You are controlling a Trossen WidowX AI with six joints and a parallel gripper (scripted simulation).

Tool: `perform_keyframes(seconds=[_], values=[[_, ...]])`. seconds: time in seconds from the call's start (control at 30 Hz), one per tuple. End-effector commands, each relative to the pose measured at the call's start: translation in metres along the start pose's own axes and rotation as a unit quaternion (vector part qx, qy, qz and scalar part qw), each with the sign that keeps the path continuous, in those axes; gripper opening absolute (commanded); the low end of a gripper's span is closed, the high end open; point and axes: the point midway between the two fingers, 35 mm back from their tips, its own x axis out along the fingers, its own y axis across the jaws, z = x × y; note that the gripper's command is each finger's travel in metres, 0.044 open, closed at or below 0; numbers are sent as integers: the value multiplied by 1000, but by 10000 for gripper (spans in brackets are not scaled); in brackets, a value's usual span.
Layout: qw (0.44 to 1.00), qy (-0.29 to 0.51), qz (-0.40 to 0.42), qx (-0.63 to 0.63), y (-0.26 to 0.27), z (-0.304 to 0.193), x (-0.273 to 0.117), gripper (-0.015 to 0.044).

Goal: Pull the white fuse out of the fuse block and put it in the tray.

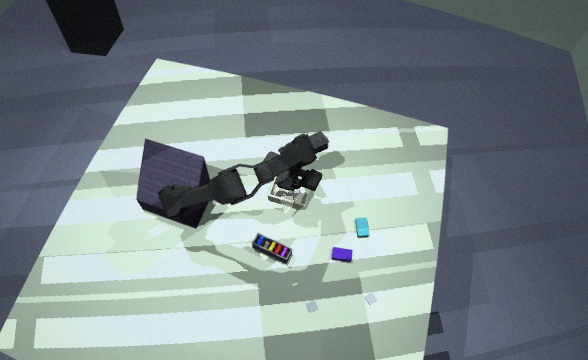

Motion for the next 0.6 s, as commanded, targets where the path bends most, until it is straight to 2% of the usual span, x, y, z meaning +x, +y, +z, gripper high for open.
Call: perform_keyframes(seconds=[0.0, 0.57], values=[[1000, 7, 7, 2, 1, -2, -32, 330], [1000, 4, 8, -2, 1, -2, -29, 330]])
